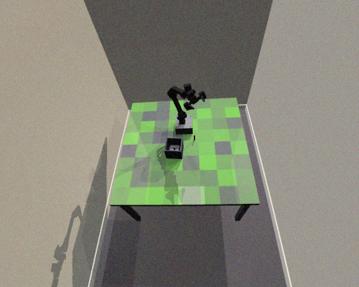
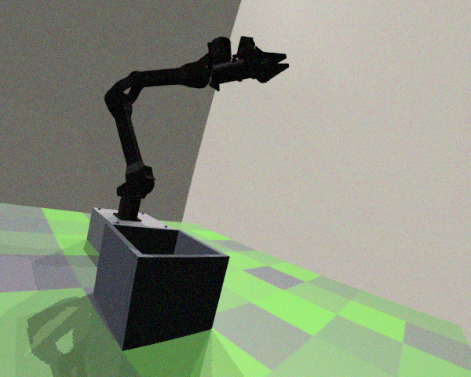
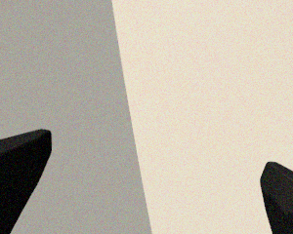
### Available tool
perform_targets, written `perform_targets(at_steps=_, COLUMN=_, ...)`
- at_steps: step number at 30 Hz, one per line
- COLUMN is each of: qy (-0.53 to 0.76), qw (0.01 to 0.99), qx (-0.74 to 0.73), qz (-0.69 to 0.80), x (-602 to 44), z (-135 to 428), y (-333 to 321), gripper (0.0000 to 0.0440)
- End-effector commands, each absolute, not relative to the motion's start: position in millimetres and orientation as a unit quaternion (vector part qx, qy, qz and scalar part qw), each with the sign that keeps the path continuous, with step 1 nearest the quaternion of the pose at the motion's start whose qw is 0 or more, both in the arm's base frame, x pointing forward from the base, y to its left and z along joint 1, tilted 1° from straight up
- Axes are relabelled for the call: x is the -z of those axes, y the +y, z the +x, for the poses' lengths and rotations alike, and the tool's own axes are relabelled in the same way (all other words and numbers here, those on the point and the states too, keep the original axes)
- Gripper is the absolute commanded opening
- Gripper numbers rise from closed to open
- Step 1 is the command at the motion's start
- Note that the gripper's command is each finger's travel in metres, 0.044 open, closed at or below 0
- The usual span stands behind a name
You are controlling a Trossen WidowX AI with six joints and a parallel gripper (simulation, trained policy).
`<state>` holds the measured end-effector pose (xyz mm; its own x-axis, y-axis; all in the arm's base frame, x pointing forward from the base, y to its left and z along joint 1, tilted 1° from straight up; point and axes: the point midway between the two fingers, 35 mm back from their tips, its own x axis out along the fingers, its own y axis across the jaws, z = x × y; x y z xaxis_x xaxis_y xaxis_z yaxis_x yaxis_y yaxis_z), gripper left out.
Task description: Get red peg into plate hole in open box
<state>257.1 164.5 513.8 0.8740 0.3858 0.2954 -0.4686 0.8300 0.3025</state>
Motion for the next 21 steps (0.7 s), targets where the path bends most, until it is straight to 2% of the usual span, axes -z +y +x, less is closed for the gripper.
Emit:
perform_targets(at_steps=1, qy=-0.070, qw=0.953, qx=-0.219, qz=0.198, x=-491, z=271, y=166, gripper=0.0440)
perform_targets(at_steps=21, qy=0.187, qw=0.922, qx=-0.137, qz=0.310, x=-356, z=304, y=142, gripper=0.0440)
